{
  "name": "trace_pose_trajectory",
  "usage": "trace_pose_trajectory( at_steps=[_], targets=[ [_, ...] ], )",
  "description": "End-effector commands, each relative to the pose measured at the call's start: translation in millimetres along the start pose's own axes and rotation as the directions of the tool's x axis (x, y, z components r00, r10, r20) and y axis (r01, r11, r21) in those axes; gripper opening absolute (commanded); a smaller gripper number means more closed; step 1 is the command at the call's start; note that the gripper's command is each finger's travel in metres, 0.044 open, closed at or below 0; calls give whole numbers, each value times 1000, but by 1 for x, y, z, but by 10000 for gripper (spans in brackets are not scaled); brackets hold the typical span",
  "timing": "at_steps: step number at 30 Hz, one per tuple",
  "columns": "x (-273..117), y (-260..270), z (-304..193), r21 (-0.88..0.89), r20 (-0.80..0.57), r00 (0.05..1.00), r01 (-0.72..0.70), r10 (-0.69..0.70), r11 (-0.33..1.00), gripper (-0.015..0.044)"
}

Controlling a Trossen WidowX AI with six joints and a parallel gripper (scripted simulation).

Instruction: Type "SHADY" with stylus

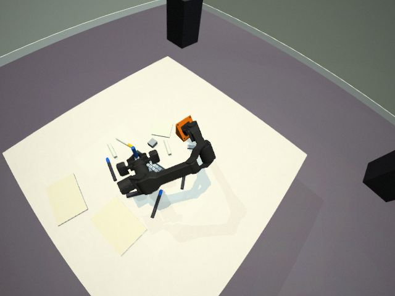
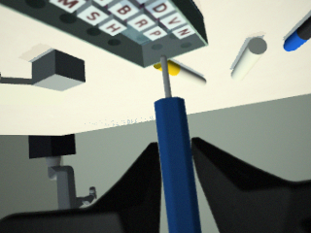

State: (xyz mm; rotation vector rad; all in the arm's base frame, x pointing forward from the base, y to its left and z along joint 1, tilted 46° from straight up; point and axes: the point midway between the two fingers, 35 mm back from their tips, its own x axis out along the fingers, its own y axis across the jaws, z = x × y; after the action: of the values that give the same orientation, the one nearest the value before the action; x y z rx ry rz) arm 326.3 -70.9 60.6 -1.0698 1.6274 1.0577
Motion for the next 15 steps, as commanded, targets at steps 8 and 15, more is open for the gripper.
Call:
trace_pose_trajectory(
  at_steps=[8,15],
  targets=[
    [-4,2,2,0,0,1000,1,-1,1000,12],
    [-40,33,22,-2,0,1000,2,-2,1000,0]
  ],
)
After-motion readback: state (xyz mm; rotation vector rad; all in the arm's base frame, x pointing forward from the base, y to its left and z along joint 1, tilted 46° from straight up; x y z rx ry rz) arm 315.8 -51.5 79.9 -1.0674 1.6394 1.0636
